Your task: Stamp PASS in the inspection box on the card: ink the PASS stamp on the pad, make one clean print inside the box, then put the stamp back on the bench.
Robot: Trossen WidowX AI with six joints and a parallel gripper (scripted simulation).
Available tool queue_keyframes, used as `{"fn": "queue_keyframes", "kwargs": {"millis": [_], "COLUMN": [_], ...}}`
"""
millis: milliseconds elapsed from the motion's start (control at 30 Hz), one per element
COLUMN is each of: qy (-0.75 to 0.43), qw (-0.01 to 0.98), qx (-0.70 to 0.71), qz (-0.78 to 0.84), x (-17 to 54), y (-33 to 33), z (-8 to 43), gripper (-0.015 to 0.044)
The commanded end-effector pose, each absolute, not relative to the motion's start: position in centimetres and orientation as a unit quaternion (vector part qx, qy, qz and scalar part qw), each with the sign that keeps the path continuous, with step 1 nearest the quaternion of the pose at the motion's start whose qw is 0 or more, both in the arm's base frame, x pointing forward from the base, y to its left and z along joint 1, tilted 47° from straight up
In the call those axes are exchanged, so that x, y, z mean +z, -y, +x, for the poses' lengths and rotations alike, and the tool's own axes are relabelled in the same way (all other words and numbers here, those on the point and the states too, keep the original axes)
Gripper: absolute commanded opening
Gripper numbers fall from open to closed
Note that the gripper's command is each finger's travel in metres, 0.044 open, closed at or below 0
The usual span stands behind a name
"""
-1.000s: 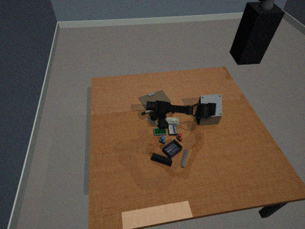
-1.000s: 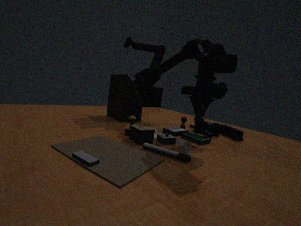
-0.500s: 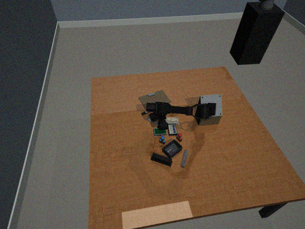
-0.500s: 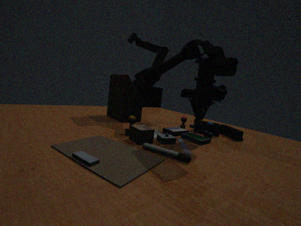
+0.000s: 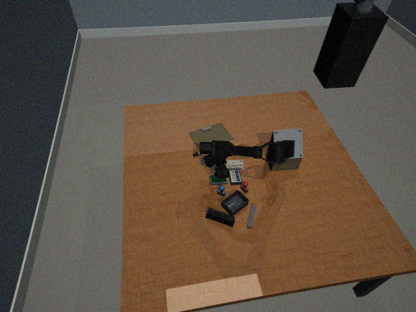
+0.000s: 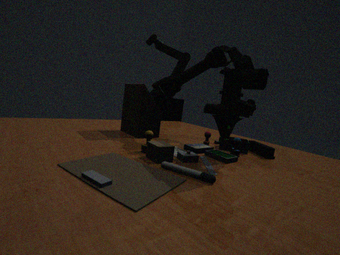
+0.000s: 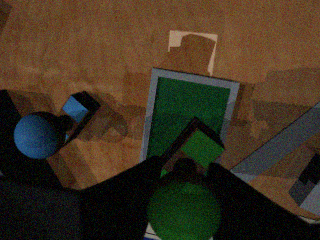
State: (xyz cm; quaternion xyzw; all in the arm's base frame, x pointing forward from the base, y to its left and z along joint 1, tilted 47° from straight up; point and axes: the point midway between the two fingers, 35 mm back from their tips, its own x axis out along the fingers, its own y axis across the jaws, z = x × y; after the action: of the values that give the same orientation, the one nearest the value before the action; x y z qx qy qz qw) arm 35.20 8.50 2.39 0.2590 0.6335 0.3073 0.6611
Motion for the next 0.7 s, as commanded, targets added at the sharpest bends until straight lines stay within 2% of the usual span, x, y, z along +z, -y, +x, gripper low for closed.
{"fn": "queue_keyframes", "kwargs": {"millis": [0,667], "qy": [-0.634,-0.634], "qw": [0.659,0.659], "qx": [0.308,0.308], "qz": [0.261,0.261], "x": [2.13,1.27], "y": [-8.77,-9.76], "z": [35.15,35.1], "gripper": [0.0,0.0]}}
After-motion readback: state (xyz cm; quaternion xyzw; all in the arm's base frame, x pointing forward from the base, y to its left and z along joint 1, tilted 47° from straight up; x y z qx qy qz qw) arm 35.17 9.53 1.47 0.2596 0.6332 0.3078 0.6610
